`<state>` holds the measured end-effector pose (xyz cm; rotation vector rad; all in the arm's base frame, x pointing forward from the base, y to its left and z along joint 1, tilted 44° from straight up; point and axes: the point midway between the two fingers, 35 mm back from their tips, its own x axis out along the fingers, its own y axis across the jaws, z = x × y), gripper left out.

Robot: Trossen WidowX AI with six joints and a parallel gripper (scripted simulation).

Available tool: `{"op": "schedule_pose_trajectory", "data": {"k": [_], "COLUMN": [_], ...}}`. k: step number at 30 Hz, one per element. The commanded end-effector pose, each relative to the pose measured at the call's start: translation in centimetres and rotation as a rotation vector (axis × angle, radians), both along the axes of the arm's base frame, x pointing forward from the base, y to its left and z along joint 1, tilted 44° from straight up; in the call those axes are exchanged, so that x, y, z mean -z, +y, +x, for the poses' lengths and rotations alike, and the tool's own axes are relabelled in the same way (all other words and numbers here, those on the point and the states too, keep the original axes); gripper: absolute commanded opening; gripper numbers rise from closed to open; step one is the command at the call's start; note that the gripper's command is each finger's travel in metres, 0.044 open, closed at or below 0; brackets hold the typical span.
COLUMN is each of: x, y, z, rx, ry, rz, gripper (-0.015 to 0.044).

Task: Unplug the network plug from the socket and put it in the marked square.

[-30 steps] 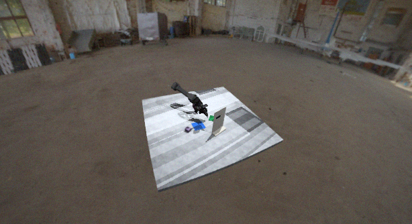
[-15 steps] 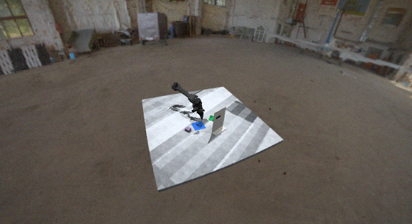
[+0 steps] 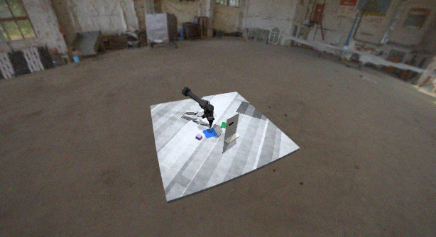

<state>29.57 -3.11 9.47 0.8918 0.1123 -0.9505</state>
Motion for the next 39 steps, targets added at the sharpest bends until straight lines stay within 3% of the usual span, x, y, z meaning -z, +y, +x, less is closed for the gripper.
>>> {"op": "schedule_pose_trajectory", "data": {"k": [1, 39], "x": [0.3, 3.6], "y": [-0.3, -3.5], "z": [0.0, 0.3], "rx": [0.011, 0.010], "ry": [-0.001, -0.001], "rz": [-0.003, -0.004], "gripper": [0.0000, 0.0000]}}
